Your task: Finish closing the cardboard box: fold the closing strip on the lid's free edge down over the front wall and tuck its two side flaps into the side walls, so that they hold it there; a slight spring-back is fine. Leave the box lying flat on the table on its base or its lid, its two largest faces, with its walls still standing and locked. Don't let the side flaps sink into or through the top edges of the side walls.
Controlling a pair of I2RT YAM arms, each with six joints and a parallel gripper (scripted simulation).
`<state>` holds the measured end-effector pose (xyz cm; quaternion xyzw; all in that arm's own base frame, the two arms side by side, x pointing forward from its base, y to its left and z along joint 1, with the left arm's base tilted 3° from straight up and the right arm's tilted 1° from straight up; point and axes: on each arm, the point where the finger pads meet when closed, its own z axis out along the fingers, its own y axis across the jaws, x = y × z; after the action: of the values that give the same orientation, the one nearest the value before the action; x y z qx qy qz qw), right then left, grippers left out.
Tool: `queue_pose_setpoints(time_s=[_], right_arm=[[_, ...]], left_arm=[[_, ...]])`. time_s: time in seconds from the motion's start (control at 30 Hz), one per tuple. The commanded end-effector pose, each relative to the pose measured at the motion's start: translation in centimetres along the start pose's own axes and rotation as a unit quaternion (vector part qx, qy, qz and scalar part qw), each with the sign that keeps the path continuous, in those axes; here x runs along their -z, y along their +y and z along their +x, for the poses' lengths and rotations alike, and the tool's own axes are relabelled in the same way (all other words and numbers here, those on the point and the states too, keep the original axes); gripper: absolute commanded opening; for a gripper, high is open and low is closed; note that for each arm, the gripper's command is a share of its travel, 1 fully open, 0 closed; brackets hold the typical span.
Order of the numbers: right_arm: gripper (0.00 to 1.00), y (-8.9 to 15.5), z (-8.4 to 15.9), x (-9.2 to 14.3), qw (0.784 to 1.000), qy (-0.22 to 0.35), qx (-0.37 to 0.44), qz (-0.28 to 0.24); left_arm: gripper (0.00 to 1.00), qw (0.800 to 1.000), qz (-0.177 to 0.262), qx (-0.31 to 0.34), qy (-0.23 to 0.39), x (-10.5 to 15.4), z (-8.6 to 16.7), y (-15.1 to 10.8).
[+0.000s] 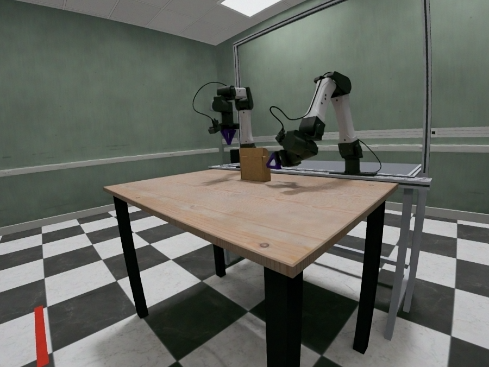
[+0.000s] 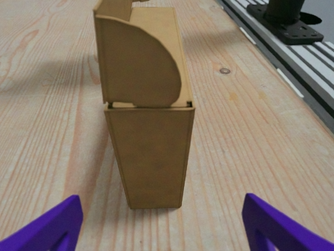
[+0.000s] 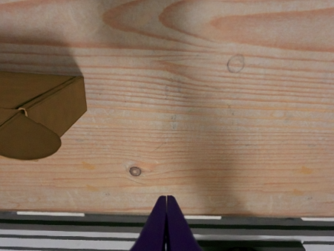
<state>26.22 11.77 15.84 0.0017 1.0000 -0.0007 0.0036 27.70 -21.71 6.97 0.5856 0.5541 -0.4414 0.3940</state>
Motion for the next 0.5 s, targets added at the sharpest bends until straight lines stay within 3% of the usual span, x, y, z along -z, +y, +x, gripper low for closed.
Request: queue_pose_setpoints(time_s=[0.0, 0.47], right_arm=[[0.01, 0.05, -0.04, 0.47, 1.000, -0.006, -0.003, -0.001], [0.01, 0.05, -0.04, 0.47, 1.000, -0.006, -0.003, -0.001]], left_arm=[[0.80, 1.000, -0.014, -0.010, 0.003, -0.03, -0.32, 0.25], [0.80, 1.000, -0.011, 0.001, 0.005, -0.99, 0.34, 0.20]])
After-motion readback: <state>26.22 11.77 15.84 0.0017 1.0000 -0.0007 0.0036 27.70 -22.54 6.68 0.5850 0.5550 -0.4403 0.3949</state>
